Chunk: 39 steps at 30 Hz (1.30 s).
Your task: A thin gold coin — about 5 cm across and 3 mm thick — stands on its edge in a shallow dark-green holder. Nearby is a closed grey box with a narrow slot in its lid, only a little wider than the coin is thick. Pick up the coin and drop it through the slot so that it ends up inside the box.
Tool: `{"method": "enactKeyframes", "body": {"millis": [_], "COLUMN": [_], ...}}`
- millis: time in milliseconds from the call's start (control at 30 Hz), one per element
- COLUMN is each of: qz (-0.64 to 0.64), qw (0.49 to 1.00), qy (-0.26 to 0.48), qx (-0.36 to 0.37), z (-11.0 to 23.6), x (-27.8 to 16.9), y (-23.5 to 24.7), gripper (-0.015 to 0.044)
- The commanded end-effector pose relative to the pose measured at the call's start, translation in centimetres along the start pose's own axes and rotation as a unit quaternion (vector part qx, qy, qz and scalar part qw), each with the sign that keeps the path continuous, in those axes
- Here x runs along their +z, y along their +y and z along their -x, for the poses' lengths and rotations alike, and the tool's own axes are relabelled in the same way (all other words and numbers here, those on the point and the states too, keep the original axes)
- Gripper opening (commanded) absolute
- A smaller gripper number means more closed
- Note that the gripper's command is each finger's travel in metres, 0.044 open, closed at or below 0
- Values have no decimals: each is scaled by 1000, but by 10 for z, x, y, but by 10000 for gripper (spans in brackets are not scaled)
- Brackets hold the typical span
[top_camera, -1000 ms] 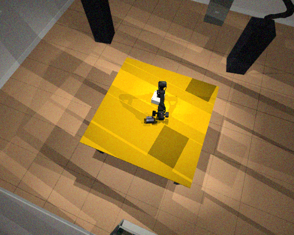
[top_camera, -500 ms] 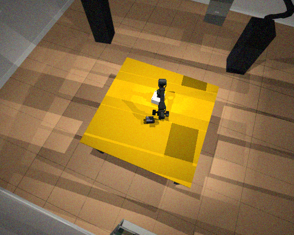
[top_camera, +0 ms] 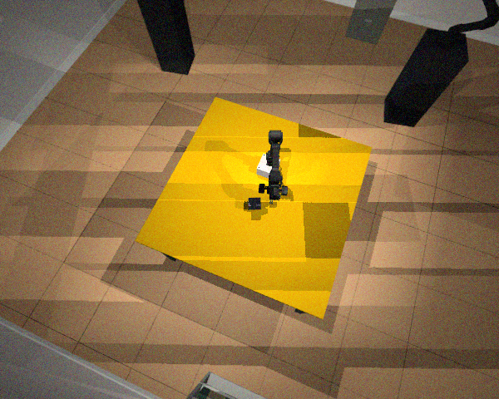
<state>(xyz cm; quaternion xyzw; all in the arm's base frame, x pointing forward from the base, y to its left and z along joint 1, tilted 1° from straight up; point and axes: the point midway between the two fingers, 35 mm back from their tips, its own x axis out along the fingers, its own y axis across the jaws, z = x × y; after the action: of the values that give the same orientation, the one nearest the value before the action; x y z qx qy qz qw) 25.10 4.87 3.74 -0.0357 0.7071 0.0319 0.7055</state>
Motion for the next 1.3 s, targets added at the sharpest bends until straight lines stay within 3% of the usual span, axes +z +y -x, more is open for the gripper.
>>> {"method": "enactKeyframes", "body": {"millis": [0, 167, 633, 1267], "qz": [2, -10, -241, -535], "qw": [1000, 1000, 970, 845], "qy": [-6, -6, -5, -4], "qx": [1, 1, 3, 4], "z": [12, 16, 16, 16], "x": [1, 0, -2, -5], "y": [0, 0, 2, 4], "gripper": [0, 0, 0, 0]}}
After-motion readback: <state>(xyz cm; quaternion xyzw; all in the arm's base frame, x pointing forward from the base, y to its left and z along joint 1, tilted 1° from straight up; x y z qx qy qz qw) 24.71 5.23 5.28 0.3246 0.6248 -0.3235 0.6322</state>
